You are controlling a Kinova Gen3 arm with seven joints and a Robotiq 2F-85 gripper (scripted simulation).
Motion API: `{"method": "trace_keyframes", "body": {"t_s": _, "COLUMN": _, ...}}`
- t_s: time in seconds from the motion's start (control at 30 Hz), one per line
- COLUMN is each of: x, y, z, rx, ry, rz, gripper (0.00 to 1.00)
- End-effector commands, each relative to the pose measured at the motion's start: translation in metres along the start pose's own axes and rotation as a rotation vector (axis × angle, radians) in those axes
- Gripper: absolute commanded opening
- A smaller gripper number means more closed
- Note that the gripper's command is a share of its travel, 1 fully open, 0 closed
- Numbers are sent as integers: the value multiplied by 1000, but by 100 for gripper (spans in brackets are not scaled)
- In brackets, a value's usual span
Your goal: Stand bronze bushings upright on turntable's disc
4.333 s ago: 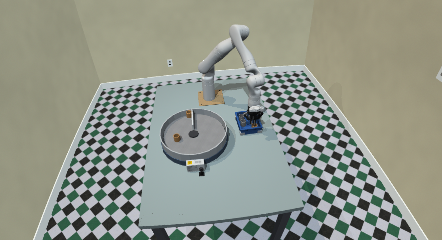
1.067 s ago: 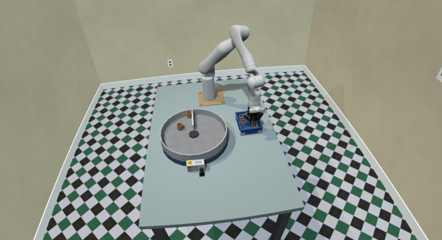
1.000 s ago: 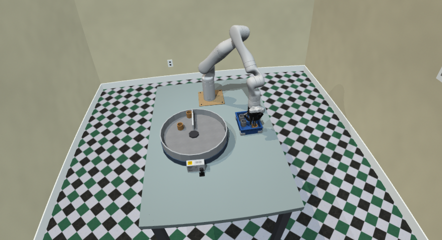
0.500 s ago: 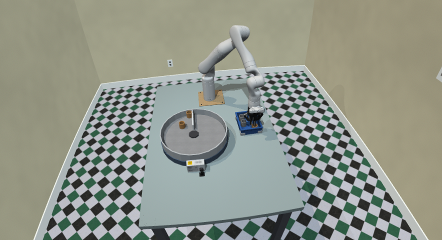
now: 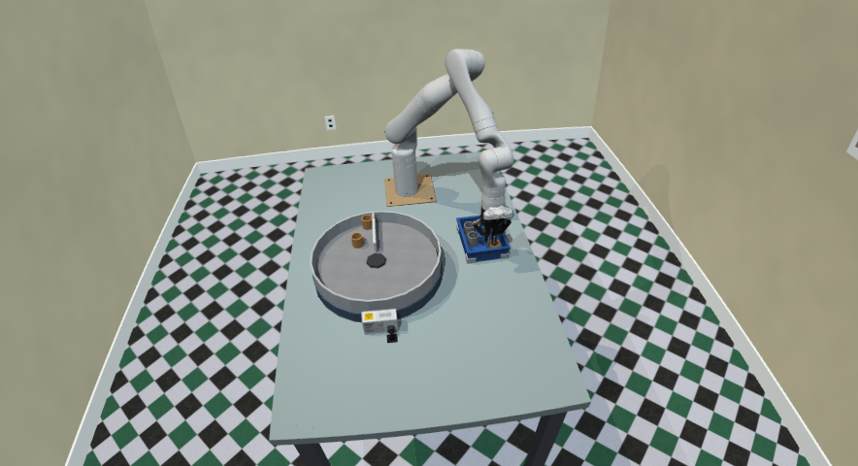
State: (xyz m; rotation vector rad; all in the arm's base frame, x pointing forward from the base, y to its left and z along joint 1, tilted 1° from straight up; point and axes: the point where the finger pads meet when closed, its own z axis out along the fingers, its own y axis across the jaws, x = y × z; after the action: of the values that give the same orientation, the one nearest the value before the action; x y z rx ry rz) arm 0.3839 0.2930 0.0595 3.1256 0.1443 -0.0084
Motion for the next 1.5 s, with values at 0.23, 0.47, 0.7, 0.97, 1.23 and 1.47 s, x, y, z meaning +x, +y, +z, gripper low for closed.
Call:
{"method": "trace_keyframes", "body": {"t_s": 0.23, "x": 0, "y": 1, "z": 2, "rx": 0, "ry": 1, "rz": -9, "gripper": 12}}
{"method": "trace_keyframes", "body": {"t_s": 0.47, "x": 0, "y": 1, "z": 4, "rx": 0, "ry": 1, "rz": -9, "gripper": 12}}
{"method": "trace_keyframes", "body": {"t_s": 0.7, "x": 0, "y": 1, "z": 16, "rx": 0, "ry": 1, "rz": -9, "gripper": 12}}
{"method": "trace_keyframes", "body": {"t_s": 0.97, "x": 1, "y": 1, "z": 24, "rx": 0, "ry": 2, "rz": -8, "gripper": 12}}
{"method": "trace_keyframes", "body": {"t_s": 1.23, "x": 1, "y": 1, "z": 26, "rx": 0, "ry": 2, "rz": -8, "gripper": 12}}
{"method": "trace_keyframes", "body": {"t_s": 1.47, "x": 1, "y": 1, "z": 26, "rx": 0, "ry": 2, "rz": -8, "gripper": 12}}
